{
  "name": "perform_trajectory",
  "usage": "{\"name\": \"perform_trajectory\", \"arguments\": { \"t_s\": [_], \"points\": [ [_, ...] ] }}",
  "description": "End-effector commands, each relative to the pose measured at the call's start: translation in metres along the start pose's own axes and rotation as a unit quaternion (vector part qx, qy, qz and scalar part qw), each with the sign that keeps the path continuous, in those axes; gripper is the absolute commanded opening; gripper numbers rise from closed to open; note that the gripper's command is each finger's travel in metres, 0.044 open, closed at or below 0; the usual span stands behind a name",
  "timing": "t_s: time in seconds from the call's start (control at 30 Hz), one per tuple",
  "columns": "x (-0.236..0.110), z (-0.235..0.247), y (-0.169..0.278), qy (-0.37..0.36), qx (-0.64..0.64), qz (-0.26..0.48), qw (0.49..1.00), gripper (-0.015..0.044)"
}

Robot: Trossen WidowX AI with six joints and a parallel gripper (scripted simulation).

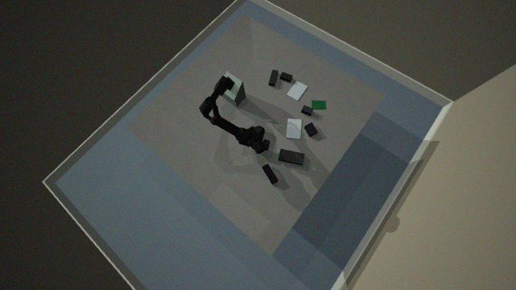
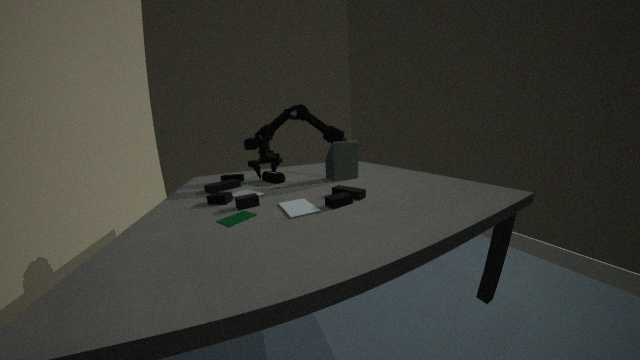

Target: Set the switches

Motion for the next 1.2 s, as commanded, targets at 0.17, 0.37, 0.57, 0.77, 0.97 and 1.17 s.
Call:
{"name": "perform_trajectory", "arguments": {
  "t_s": [0.17,0.37,0.57,0.77,0.97,1.17],
  "points": [
    [0.0,0.0,0.0,0.0,0.0,-0.001,1.0,0.044],
    [-0.039,-0.006,-0.058,0.0,-0.001,-0.002,1.0,0.044],
    [-0.04,-0.006,-0.06,0.0,-0.001,-0.002,1.0,0.044],
    [-0.04,-0.006,-0.06,0.0,-0.001,-0.002,1.0,0.044],
    [-0.04,-0.006,-0.06,0.0,-0.001,-0.002,1.0,0.044],
    [-0.042,-0.001,-0.06,0.022,0.081,-0.017,0.996,0.0335]
  ]
}}
Point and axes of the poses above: the point midway between the two fingers, 35 mm back from their tips, its own x axis out along the fingers, its own z axis across the jaws, y = z × x, the point moved 4 cm from there along -x, back along the fingers, and after that the axes turned 6 degrees about -x, right-handed, at the moved point
